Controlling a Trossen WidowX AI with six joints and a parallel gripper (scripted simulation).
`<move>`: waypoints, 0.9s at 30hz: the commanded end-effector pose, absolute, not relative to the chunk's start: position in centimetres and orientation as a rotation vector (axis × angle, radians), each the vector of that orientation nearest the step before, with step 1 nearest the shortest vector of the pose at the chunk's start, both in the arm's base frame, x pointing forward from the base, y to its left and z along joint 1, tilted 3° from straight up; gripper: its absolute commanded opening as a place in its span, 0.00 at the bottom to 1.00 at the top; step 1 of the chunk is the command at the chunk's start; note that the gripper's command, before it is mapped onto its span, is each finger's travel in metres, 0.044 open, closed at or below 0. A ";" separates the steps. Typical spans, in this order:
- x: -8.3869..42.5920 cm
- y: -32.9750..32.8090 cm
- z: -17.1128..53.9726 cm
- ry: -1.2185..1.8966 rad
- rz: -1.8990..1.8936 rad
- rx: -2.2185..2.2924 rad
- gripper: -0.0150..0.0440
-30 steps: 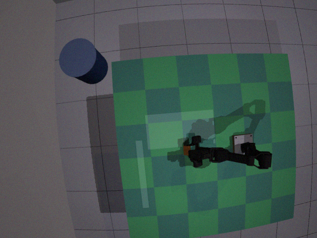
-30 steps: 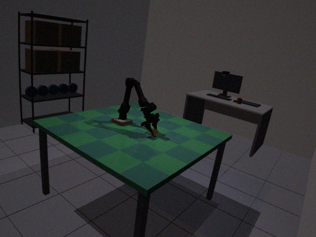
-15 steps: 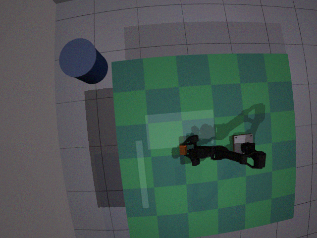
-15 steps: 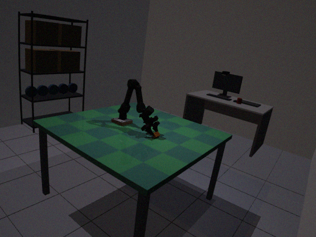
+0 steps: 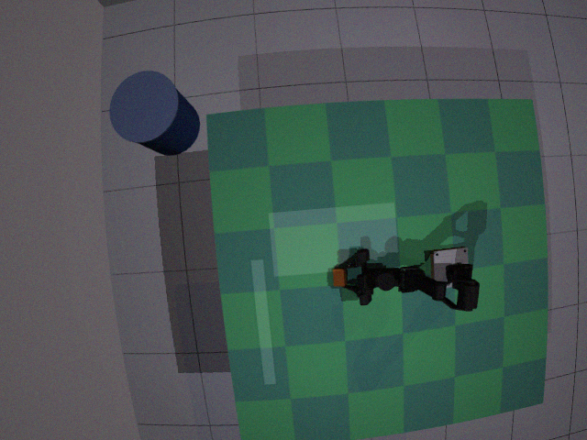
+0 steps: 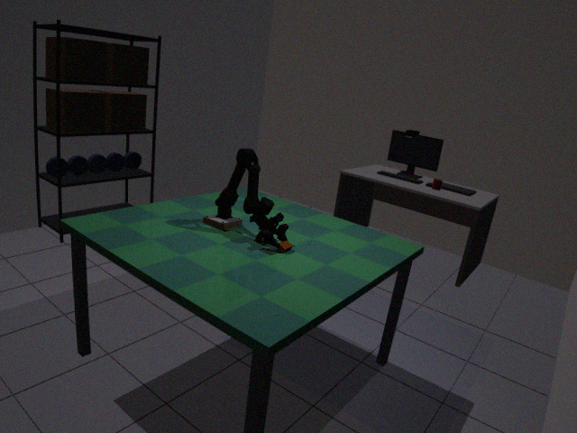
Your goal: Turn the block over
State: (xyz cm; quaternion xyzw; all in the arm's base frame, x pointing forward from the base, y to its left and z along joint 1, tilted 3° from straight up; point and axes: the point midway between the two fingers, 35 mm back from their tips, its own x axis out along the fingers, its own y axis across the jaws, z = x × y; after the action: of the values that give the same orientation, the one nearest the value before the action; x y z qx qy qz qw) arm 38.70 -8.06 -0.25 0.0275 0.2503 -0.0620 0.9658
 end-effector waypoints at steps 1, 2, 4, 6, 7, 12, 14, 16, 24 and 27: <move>37.8 -7.7 -0.6 0.466 -0.120 0.058 0.25; 37.6 -7.7 -0.6 0.452 -0.120 0.057 0.25; 37.3 -7.6 -0.4 0.423 -0.120 0.055 0.25; 37.0 -7.5 -0.3 0.405 -0.120 0.053 0.25; 37.0 -7.5 -0.3 0.402 -0.120 0.053 0.25; 37.0 -7.5 0.0 0.385 -0.120 0.052 0.25; 37.0 -7.5 0.1 0.382 -0.120 0.052 0.25; 37.0 -7.5 0.1 0.382 -0.120 0.052 0.25; 37.0 -7.5 0.1 0.382 -0.120 0.052 0.25; 37.0 -7.5 0.1 0.382 -0.120 0.052 0.30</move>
State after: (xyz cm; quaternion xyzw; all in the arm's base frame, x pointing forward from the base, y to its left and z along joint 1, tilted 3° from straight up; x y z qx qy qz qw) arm 36.96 -7.60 -0.02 0.0242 0.1925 -0.0619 0.9790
